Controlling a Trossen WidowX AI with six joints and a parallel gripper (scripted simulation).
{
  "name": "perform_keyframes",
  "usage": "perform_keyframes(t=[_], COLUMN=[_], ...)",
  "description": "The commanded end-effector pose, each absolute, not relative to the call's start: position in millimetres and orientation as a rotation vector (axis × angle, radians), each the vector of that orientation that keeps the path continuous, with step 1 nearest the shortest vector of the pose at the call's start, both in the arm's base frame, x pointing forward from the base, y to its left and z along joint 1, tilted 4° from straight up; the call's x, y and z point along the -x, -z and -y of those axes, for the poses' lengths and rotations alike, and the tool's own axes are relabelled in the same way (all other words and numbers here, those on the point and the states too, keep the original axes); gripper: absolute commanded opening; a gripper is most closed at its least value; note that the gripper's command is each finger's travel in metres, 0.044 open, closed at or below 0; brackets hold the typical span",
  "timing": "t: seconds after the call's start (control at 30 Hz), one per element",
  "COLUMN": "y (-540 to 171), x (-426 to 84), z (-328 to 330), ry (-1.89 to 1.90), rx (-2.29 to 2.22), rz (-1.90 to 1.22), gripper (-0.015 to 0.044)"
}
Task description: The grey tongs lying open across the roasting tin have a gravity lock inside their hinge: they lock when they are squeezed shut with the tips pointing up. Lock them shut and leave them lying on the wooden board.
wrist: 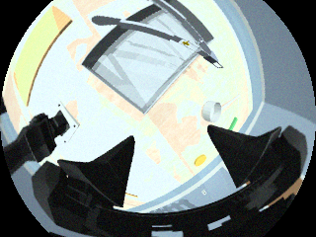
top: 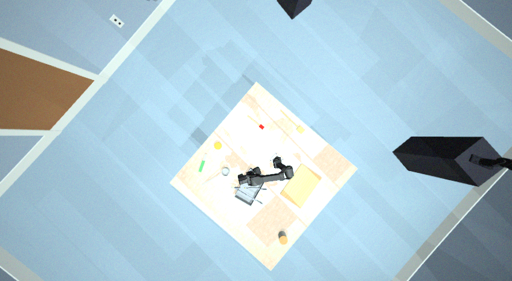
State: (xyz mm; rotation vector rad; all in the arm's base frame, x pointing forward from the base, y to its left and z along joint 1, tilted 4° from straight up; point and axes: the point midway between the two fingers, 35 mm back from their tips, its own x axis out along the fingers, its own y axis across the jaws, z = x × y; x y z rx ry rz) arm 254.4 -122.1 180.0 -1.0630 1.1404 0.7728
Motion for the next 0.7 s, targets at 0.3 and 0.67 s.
perform_keyframes(t=[0.3, 0.67], y=[-188, -183], x=[-343, -373], z=[71, 41], ry=[-0.168, 0.136], rx=[0.124, -0.256], rz=[-1.391, -1.449], gripper=[0.0440, 0.0440])
